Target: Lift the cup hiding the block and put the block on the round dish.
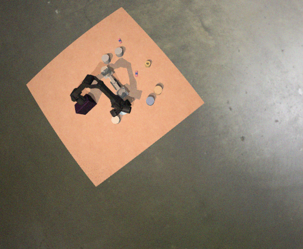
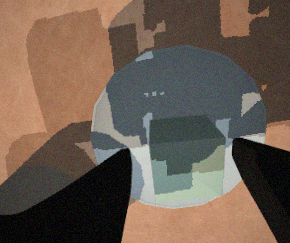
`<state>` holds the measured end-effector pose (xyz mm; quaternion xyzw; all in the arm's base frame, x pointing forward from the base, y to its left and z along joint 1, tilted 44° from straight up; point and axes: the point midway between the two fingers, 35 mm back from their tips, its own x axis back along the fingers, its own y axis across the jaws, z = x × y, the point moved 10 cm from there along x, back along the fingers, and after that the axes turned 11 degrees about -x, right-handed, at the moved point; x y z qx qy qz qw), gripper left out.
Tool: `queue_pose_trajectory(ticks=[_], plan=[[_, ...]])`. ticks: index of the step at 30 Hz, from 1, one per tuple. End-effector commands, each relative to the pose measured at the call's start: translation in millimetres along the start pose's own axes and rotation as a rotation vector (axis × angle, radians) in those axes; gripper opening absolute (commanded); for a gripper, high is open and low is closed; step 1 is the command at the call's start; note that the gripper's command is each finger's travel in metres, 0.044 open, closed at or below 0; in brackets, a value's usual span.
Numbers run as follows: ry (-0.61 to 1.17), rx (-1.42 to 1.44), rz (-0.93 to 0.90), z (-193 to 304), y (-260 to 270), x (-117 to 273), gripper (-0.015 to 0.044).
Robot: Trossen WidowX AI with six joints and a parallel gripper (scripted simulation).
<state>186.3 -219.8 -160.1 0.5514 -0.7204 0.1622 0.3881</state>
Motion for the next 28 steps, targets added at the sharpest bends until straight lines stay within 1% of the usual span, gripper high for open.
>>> queue_pose_trajectory(ticks=[1, 3, 4, 6, 7, 13, 17, 28], plan=[[0.0, 0.001, 0.0, 0.0, -0.1, 0.1, 0.0368], [0.0, 0.001, 0.0, 0.1, -0.3, 3.2, 0.042], [0.0, 0.0, 0.001, 0.3, -0.9, 12.7, 0.044], [0.0, -0.004, 0.002, 0.5, -0.8, 44.6, 0.044], [-0.001, -0.004, 0.002, 0.3, -0.2, 54.3, 0.044], [0.0, -0.005, 0.003, 0.2, 0.0, 60.2, 0.044], [0.006, -0.008, 0.018, -0.1, 2.1, 102.8, 0.044], [0.006, -0.008, 0.019, -0.2, 2.4, 105.4, 0.044]])
